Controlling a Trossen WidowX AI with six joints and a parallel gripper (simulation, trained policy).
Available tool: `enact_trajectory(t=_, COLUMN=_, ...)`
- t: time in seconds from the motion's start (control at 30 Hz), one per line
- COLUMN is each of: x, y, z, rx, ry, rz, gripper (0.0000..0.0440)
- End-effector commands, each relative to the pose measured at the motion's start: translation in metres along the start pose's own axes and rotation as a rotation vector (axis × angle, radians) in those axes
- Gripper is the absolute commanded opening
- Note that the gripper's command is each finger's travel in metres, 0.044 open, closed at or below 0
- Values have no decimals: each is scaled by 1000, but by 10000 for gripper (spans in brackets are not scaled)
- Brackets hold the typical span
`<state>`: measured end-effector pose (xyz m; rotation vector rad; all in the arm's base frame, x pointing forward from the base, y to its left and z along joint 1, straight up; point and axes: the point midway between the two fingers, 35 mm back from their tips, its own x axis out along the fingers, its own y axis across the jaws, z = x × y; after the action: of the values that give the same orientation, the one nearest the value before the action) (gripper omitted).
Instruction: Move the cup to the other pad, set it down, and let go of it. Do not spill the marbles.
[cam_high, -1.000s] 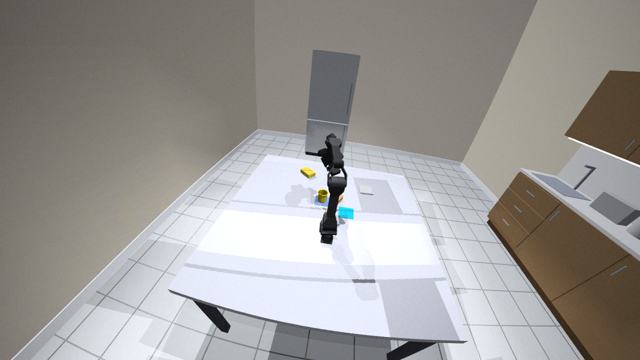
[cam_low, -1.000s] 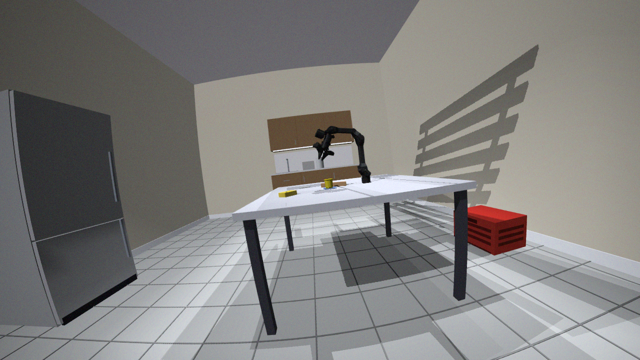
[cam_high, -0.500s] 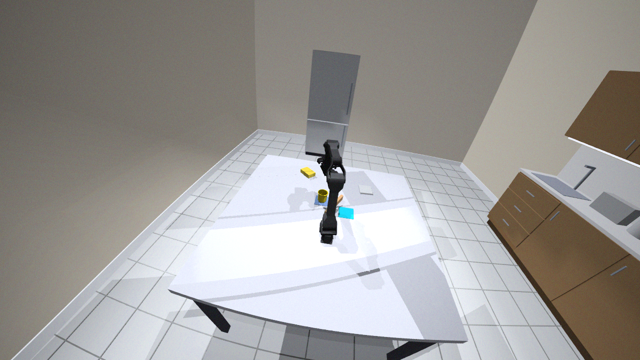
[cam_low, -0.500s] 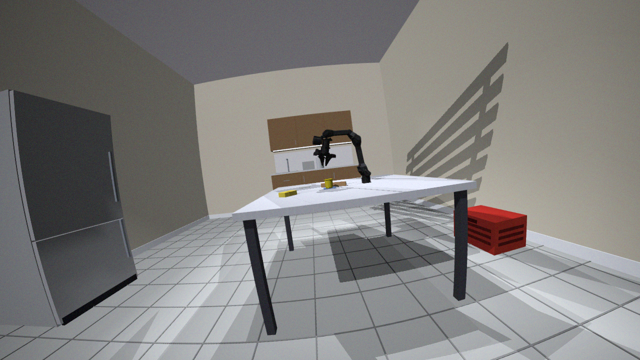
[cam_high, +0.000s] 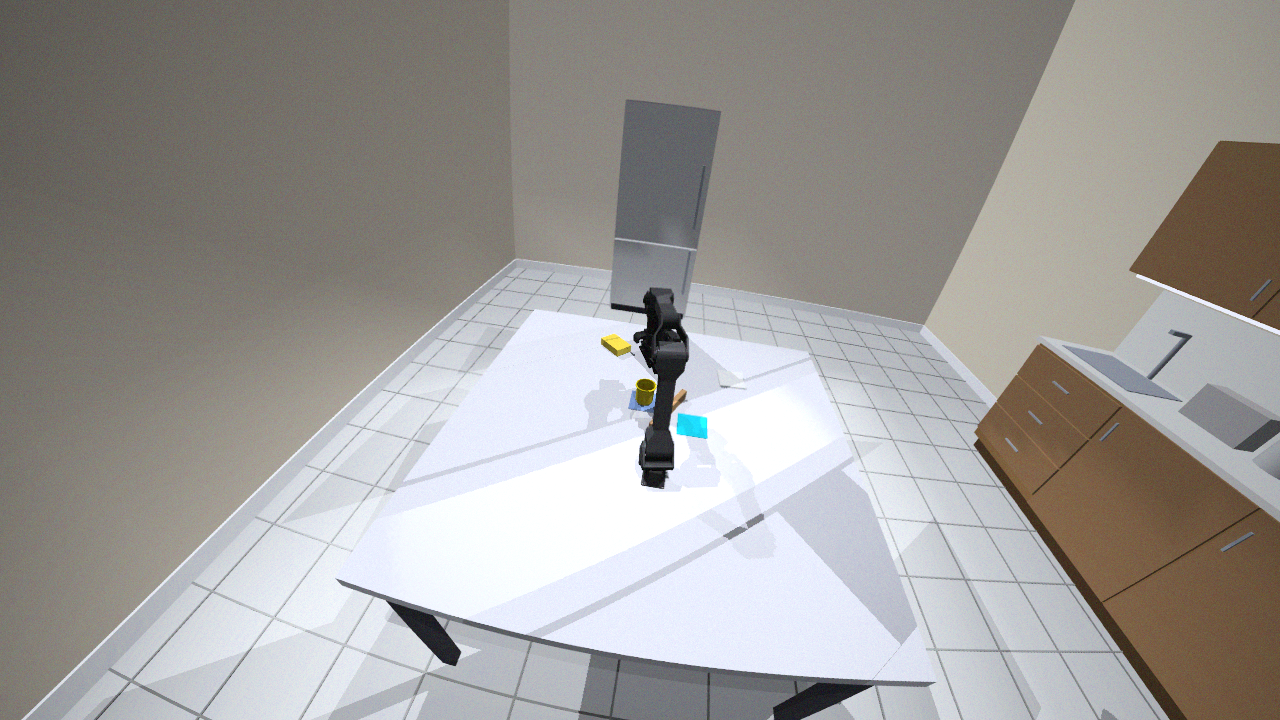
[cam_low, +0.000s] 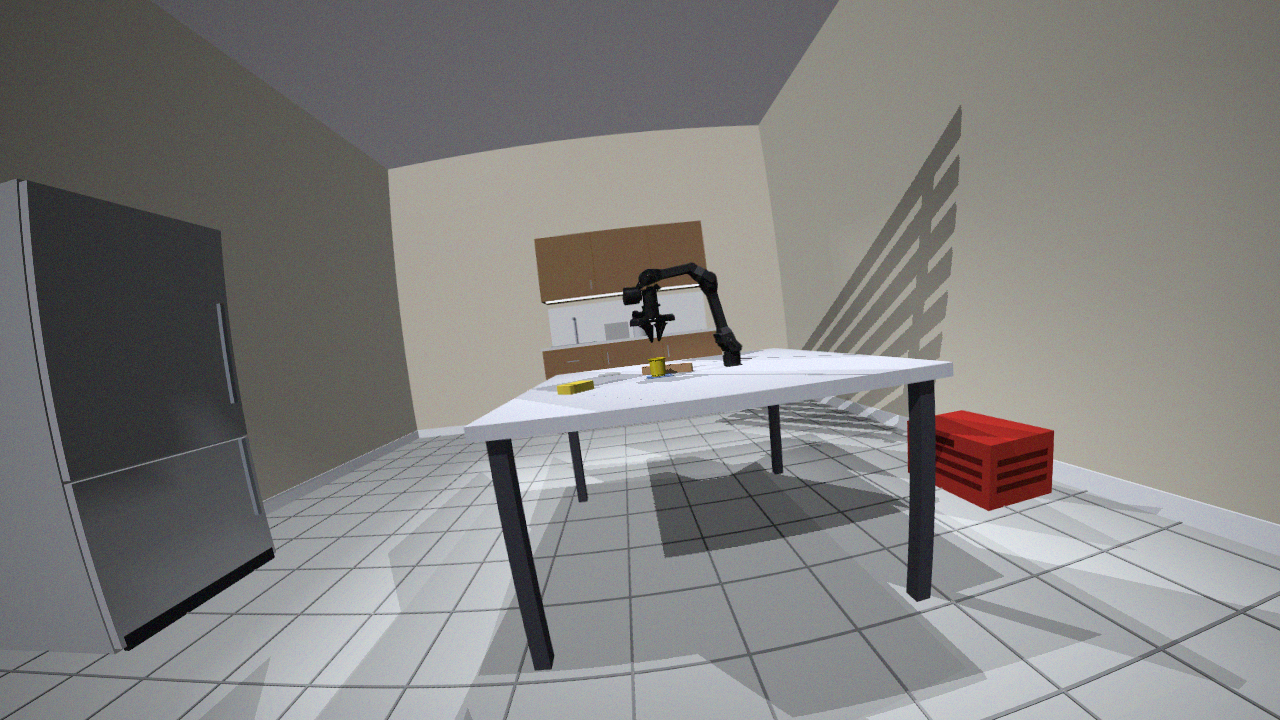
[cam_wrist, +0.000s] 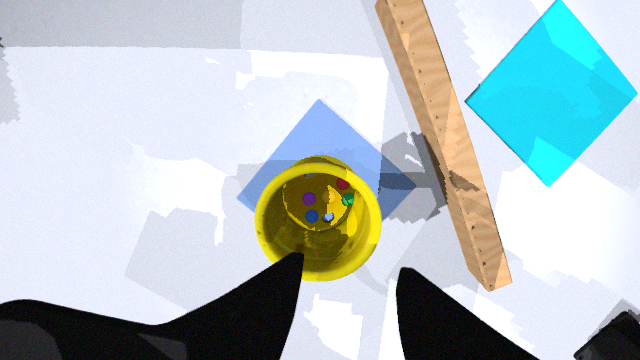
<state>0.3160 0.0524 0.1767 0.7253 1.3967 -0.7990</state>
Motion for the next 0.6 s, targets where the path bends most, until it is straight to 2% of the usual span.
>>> enact_trajectory(t=0.0, x=13, y=-3, z=-1, rx=11, ry=10, rz=-49, gripper=167)
enact_trajectory(t=0.57, x=65, y=-11, z=-7, rx=42, ry=26, rz=-164, gripper=189)
